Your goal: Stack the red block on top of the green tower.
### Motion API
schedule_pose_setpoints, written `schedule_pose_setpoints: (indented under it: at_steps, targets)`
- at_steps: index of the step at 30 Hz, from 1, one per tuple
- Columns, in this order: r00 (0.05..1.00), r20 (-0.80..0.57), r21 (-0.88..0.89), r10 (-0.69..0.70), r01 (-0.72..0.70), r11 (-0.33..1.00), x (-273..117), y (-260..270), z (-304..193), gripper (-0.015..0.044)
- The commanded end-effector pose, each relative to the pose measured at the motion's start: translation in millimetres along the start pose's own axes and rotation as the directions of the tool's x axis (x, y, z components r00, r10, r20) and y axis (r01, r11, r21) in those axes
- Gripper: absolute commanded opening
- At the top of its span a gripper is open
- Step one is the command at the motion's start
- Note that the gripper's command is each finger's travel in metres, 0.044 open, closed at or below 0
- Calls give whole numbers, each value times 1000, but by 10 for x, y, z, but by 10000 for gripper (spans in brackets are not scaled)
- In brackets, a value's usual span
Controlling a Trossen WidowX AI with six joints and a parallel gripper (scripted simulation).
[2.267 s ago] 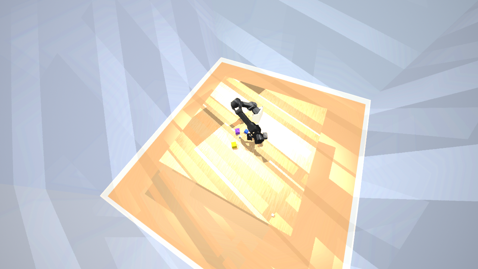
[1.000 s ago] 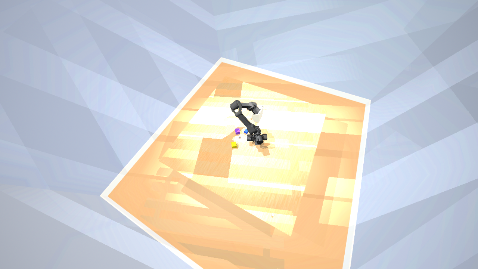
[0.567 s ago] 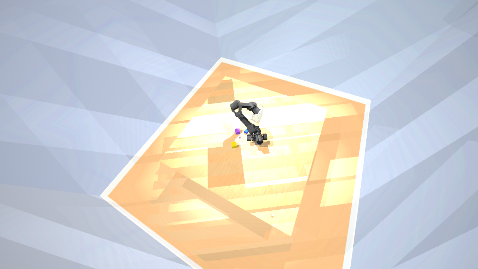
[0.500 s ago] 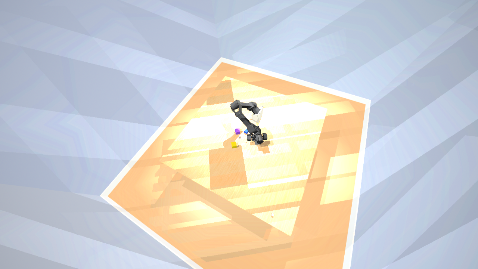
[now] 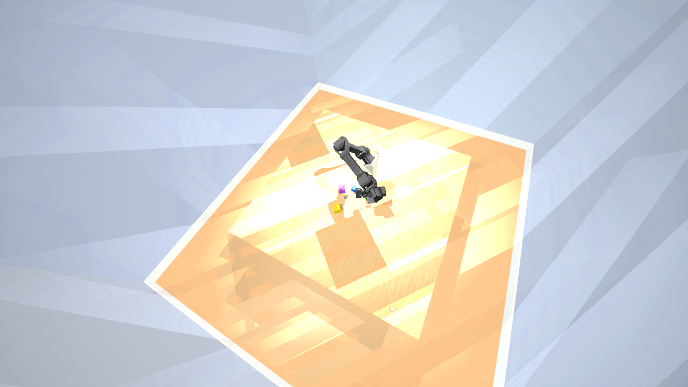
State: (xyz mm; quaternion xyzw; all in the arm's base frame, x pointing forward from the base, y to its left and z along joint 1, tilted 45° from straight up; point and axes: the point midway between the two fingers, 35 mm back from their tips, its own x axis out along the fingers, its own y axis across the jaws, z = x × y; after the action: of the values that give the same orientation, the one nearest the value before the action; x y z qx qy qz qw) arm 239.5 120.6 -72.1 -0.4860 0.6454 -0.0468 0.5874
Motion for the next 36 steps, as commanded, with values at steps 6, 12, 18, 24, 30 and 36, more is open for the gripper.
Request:
schedule_pose_setpoints:
  at_steps: [6,12,18,24,30,36]
  targets:
    - [1000,7,6,6,-6,1000,-451,1,13,0]
    - [1000,9,3,3,-3,1000,-449,2,12,0]
    - [1000,7,6,6,-6,1000,-488,-4,-85,0]
    - [1000,6,5,6,-6,1000,-484,-17,-326,0]
    - [1000,6,5,6,-6,1000,-433,-22,-416,0]
    - [1000,6,5,5,-5,1000,-209,-22,-389,0]
